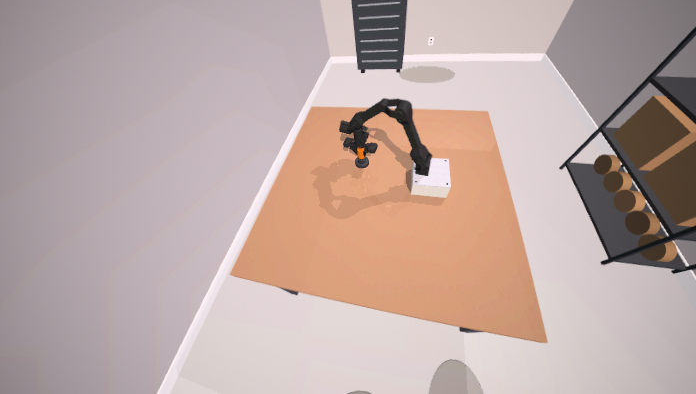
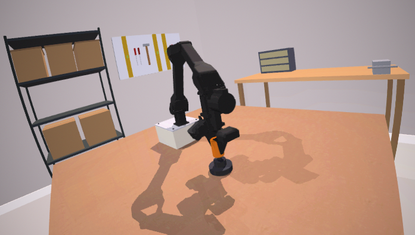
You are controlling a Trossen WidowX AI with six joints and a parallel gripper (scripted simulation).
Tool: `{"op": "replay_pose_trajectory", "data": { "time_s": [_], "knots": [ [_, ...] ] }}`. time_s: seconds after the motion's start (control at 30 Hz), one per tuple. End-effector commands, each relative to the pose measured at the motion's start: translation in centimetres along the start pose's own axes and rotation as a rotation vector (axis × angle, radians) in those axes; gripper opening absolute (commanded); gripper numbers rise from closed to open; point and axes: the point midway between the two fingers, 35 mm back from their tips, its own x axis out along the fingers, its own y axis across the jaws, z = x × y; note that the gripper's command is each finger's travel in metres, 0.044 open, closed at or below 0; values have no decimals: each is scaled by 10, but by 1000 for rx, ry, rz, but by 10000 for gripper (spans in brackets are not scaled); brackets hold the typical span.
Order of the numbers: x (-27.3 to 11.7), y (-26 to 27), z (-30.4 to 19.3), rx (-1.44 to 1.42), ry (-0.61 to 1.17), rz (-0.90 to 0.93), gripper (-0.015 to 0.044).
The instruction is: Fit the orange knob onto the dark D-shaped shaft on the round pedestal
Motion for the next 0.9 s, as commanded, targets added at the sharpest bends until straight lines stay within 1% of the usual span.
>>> {"op": "replay_pose_trajectory", "data": {
  "time_s": [0.0, 0.1, 0.3, 0.87],
  "knots": [
    [-4, -2, 0, 4, 0, 0, 0],
    [-5, -2, 0, 29, 0, 0, 0],
    [-6, -1, 0, 213, 0, 0, 0],
    [-2, 3, 0, 213, 0, 1, 0]
  ]
}}
